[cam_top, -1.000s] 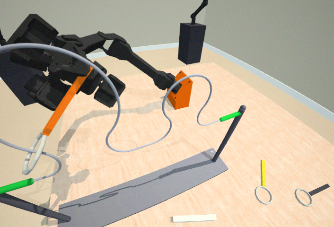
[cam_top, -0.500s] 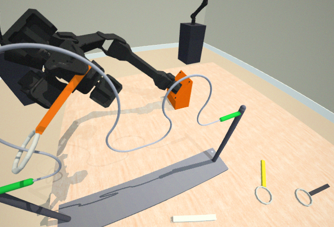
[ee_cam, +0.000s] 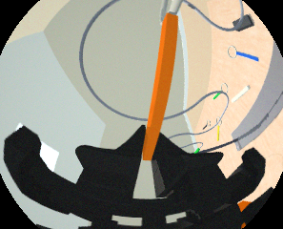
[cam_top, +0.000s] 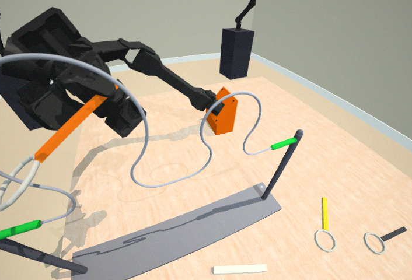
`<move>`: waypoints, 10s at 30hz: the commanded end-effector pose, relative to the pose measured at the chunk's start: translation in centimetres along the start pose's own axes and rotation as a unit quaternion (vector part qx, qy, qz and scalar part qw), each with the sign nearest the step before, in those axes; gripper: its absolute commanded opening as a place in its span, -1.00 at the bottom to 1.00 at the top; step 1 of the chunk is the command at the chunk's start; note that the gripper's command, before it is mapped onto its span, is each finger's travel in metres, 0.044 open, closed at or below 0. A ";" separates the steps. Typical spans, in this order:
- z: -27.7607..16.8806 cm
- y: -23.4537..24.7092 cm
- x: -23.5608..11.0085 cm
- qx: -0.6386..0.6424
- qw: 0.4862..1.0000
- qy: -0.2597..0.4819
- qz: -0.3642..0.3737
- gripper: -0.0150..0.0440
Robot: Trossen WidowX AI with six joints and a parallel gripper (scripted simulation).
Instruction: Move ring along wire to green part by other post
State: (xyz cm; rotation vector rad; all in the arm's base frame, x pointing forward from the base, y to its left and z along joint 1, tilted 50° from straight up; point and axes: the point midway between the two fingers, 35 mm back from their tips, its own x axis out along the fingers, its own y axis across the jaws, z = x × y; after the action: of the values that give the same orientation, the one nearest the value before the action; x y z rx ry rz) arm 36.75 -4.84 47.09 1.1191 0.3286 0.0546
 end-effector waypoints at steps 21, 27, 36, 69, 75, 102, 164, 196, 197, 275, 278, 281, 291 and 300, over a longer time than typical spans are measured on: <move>0.2 -1.1 -0.1 -0.139 0.988 -0.006 -0.067 -1.00; 0.3 -1.4 -0.1 -0.172 0.981 -0.007 -0.085 -1.00; 0.5 -1.8 -0.2 -0.222 0.969 -0.009 -0.110 -1.00; 1.5 -3.3 -0.6 -0.396 0.895 -0.020 -0.202 -1.00; 1.8 -3.5 -0.7 -0.427 0.878 -0.023 -0.218 -1.00; 2.9 -4.2 -1.1 -0.554 0.782 -0.036 -0.284 -1.00; 5.9 -3.9 -2.5 -0.784 0.484 -0.063 -0.384 -1.00; 7.1 -2.8 -3.1 -0.859 0.301 -0.069 -0.408 -1.00; 7.2 -2.7 -3.1 -0.861 0.295 -0.069 -0.409 -1.00; 6.9 1.1 -4.3 -0.876 -0.188 -0.076 -0.438 -1.00; 6.8 1.2 -4.3 -0.873 -0.206 -0.076 -0.436 -1.00; 6.8 1.4 -4.2 -0.869 -0.225 -0.077 -0.433 -1.00; 6.6 1.8 -4.2 -0.856 -0.285 -0.078 -0.424 -1.00; 6.4 2.2 -4.1 -0.841 -0.339 -0.079 -0.415 -1.00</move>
State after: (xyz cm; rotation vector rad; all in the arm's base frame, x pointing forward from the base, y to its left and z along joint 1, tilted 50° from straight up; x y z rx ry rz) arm 34.89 -10.56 52.45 3.4042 -0.3160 0.9712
